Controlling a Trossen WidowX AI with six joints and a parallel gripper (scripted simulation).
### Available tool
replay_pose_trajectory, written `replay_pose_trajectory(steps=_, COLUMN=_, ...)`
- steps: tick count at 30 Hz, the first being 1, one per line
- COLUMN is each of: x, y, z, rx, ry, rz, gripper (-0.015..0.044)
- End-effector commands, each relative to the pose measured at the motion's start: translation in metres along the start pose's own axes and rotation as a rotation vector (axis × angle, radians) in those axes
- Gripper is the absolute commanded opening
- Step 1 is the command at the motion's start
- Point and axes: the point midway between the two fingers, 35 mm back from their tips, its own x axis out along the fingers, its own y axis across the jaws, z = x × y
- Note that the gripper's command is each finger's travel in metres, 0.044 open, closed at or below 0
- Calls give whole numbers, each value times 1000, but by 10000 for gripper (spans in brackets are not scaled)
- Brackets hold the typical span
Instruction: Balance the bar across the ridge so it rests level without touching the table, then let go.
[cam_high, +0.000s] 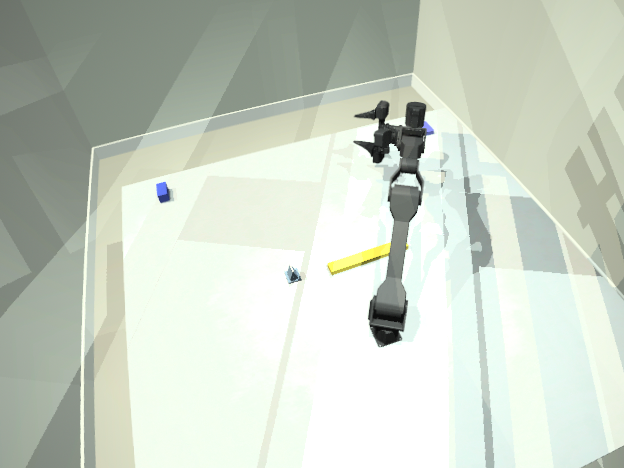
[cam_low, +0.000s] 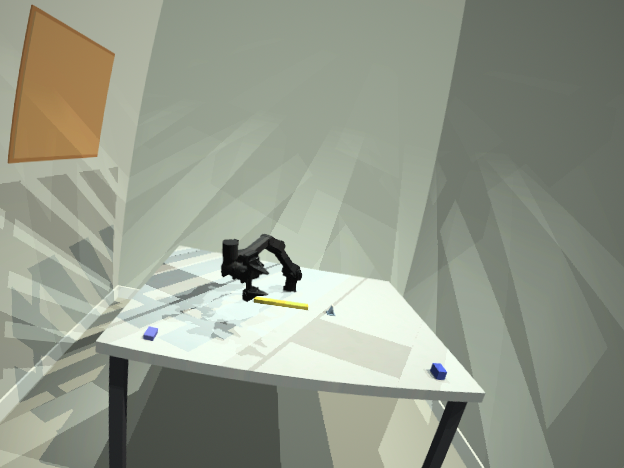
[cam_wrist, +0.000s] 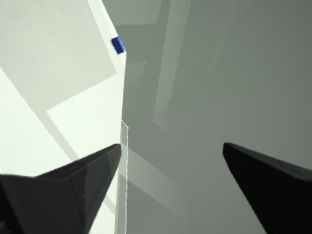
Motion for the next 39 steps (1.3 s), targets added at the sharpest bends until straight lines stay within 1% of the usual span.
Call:
replay_pose_trajectory(steps=1, x=0, y=0, z=0, rx=7, ry=2, rz=0, gripper=374)
replay_pose_trajectory(steps=3, x=3, y=-1, z=1, rx=64, ry=15, rz=3, gripper=321)
replay_pose_trajectory(steps=4, x=5, y=-1, z=2, rx=107, ry=26, rz=6, gripper=315)
replay_pose_trajectory(steps=21, x=34, y=4, z=26, rx=827, ry=223, rz=32, gripper=315)
replay_pose_trajectory(steps=39, x=47, y=32, z=67, rx=1541, ry=506, rz=16, gripper=315)
